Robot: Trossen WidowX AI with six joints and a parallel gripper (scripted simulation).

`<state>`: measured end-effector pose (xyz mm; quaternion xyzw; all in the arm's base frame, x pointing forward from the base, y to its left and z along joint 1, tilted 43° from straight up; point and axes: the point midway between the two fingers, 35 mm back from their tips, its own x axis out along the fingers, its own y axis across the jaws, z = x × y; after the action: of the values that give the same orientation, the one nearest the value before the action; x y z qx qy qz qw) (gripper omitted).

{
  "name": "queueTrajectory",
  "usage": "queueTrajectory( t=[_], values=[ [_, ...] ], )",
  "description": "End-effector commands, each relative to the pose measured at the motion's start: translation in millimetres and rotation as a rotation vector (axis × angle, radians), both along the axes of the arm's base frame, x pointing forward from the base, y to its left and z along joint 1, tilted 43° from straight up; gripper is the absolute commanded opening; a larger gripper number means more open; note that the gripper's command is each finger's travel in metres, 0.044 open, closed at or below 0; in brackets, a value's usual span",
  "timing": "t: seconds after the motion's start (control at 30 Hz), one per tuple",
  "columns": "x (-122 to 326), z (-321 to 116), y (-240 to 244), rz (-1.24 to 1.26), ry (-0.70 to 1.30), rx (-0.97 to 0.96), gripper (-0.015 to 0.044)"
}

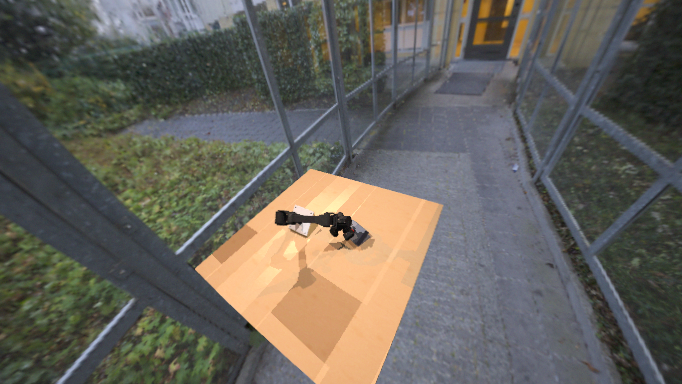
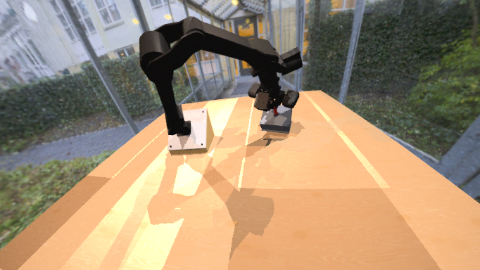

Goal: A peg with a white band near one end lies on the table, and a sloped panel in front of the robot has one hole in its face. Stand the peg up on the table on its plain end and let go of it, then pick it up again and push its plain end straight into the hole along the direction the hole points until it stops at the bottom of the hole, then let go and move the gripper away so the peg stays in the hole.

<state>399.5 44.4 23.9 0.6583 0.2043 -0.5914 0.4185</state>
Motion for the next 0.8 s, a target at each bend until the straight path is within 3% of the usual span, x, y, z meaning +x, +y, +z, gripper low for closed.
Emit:
queueTrajectory(
  t=[0.0,0.77],
  values=[
    [-2.0,-3.7,-0.8,-0.003,0.006,-0.001,0.0000],
    [-0.9,-9.2,-0.7,-0.003,0.005,-0.001,0.0000]
  ],
)
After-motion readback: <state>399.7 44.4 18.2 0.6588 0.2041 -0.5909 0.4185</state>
